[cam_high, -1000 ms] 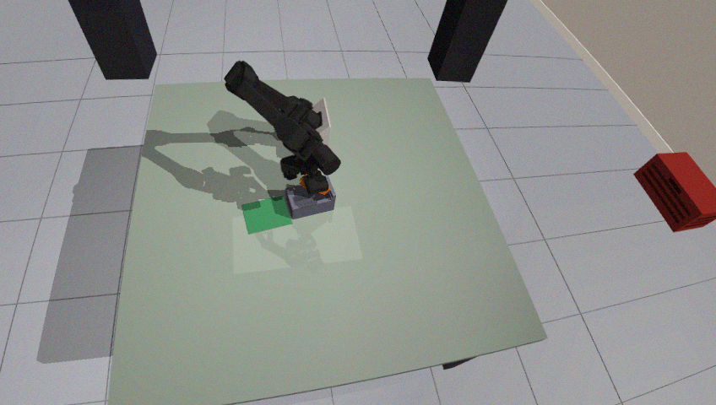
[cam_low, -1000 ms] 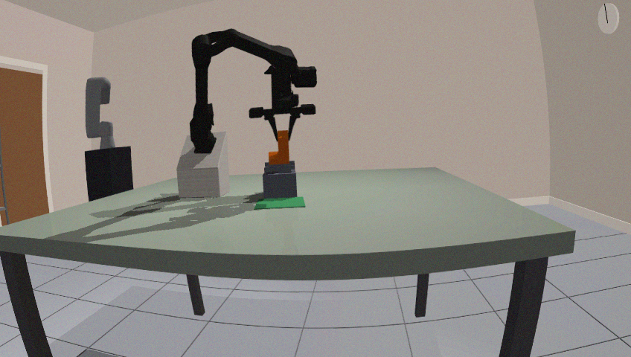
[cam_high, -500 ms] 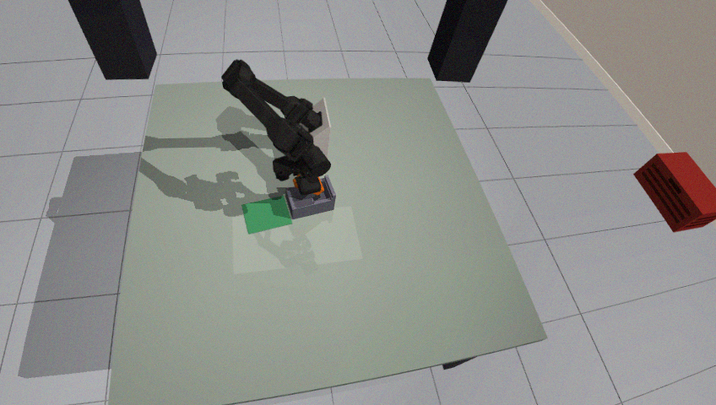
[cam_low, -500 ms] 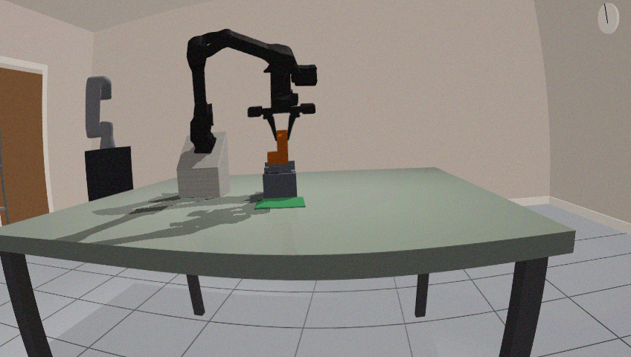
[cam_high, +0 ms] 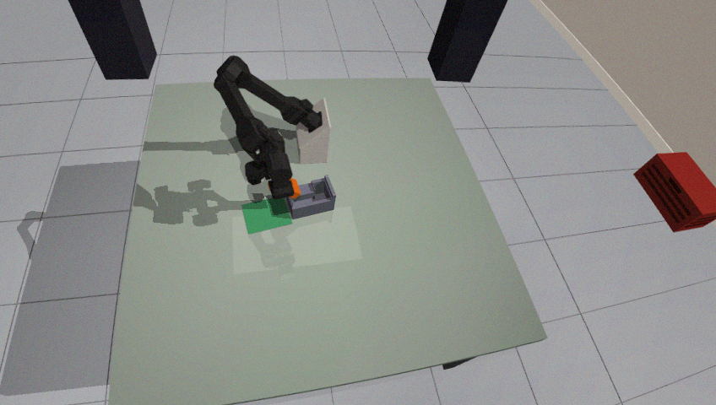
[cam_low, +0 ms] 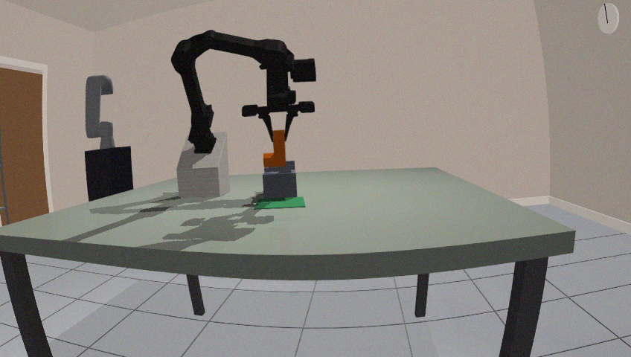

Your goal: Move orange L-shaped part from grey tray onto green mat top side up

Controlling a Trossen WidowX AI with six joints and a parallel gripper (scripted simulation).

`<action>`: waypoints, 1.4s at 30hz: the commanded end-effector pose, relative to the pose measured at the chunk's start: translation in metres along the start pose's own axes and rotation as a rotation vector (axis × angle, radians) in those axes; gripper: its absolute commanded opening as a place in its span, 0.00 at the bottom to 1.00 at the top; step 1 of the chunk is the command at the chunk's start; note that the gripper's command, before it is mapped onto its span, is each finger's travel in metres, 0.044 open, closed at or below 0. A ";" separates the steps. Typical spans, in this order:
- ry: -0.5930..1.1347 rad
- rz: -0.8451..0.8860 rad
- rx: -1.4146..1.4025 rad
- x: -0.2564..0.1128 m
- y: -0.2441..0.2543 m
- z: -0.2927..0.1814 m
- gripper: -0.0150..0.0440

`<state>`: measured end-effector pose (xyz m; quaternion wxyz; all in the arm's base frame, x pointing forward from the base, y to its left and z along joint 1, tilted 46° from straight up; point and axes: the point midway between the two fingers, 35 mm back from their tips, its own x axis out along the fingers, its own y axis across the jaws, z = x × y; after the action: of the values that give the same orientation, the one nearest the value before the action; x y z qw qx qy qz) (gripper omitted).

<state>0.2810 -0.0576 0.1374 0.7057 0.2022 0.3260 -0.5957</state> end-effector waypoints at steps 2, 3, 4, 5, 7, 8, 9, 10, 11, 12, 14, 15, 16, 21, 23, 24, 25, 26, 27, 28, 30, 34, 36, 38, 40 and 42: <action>-0.006 0.006 0.001 -0.002 -0.002 0.027 0.25; -0.006 0.006 0.001 -0.002 -0.002 0.032 0.25; -0.006 0.006 0.002 -0.002 -0.003 0.038 0.25; -0.007 0.006 0.002 -0.002 -0.003 0.043 0.25; -0.007 0.006 0.002 -0.003 -0.004 0.053 0.25; -0.007 0.006 0.002 -0.003 -0.004 0.058 0.25; -0.008 0.006 0.002 -0.003 -0.005 0.063 0.25; -0.008 0.006 0.002 -0.003 -0.005 0.066 0.25; -0.008 0.006 0.002 -0.003 -0.005 0.067 0.25; -0.008 0.006 0.002 -0.003 -0.005 0.067 0.25; -0.008 0.006 0.002 -0.003 -0.005 0.067 0.25; -0.008 0.006 0.002 -0.002 -0.005 0.067 0.25; -0.008 0.006 0.002 -0.001 -0.005 0.067 0.25; -0.008 0.006 0.002 0.005 -0.005 0.067 0.25; -0.008 0.006 0.003 0.008 -0.005 0.067 0.25; -0.009 0.006 0.003 0.010 -0.005 0.067 0.25; -0.009 0.007 0.003 0.012 -0.005 0.067 0.25; -0.009 0.007 0.003 0.013 -0.005 0.067 0.25; -0.009 0.007 0.003 0.015 -0.005 0.067 0.25; -0.009 0.007 0.003 0.016 -0.005 0.067 0.25; -0.009 0.007 0.003 0.020 -0.005 0.067 0.25; -0.009 0.007 0.003 0.026 -0.005 0.067 0.25; -0.010 0.007 0.003 0.029 -0.005 0.067 0.25; -0.010 0.007 0.003 0.032 -0.005 0.067 0.25; -0.010 0.007 0.003 0.036 -0.005 0.067 0.25; -0.010 0.007 0.003 0.039 -0.005 0.067 0.25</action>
<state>0.2941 -0.1291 0.1626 0.7085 0.2021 0.3183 -0.5965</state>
